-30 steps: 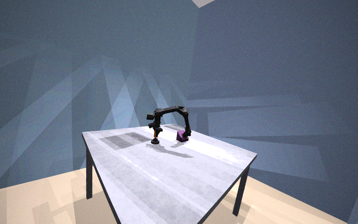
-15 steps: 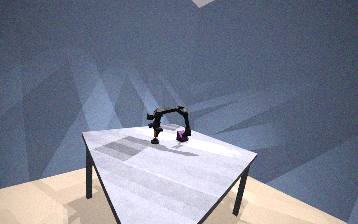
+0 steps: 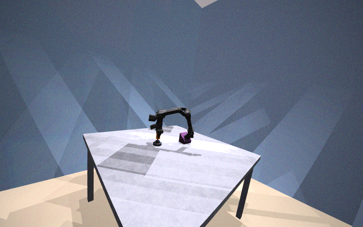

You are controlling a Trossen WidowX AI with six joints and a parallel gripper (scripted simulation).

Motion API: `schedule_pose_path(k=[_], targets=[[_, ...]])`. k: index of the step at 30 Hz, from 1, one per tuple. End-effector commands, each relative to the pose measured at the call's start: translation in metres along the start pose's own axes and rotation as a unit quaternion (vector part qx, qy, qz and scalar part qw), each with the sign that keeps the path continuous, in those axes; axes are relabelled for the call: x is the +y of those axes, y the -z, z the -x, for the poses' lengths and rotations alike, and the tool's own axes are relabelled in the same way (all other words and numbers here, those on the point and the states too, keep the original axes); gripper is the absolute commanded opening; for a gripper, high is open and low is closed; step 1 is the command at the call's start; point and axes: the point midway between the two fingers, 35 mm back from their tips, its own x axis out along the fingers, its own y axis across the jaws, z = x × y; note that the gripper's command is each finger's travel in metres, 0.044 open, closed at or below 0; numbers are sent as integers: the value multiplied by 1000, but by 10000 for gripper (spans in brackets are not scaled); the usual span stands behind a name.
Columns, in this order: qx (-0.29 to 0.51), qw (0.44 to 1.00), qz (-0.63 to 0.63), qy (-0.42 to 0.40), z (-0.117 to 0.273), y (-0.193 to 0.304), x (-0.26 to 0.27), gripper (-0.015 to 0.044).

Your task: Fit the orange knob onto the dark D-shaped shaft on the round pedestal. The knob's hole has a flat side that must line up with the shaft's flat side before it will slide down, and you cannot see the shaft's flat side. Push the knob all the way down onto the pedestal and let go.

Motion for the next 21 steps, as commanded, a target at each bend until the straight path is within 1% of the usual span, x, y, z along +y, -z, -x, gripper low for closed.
schedule_pose_path(k=[1,21], targets=[[0,1000,-8,1,-1,0,-1,0],[0,1000,-8,1,-2,0,2,0]])
